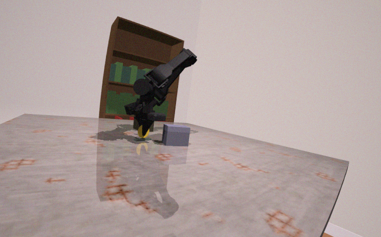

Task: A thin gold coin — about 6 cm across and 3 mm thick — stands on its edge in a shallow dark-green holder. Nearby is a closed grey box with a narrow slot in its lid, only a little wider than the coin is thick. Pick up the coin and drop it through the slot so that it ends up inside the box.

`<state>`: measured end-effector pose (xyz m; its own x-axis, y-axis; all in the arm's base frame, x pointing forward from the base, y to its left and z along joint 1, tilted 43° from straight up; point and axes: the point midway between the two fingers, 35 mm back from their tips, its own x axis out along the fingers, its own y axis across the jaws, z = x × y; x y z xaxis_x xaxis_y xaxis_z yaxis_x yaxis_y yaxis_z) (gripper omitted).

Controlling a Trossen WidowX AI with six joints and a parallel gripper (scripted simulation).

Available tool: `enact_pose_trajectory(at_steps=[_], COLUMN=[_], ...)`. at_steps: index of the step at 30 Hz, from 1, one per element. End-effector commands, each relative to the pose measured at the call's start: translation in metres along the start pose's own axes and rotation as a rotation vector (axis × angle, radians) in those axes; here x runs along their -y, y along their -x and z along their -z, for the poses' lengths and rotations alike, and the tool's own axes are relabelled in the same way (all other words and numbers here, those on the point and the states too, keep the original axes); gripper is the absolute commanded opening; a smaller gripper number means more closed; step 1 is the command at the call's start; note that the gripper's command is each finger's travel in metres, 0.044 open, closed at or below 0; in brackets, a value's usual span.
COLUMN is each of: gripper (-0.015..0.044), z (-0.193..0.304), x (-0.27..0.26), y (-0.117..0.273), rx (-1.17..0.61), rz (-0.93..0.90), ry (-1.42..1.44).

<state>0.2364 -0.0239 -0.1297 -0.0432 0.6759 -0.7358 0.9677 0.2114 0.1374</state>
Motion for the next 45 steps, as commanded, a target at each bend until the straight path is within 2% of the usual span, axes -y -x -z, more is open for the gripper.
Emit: enact_pose_trajectory(at_steps=[1,34,45], gripper=[0.0000,0.0000,0.0000], z=[-0.003,-0.001,-0.004], x=[-0.004,-0.002,0.000], y=[0.013,0.086,0.087], rx=[0.014,0.014,0.014], rz=[-0.006,-0.005,-0.007], ry=[0.012,0.006,-0.343])
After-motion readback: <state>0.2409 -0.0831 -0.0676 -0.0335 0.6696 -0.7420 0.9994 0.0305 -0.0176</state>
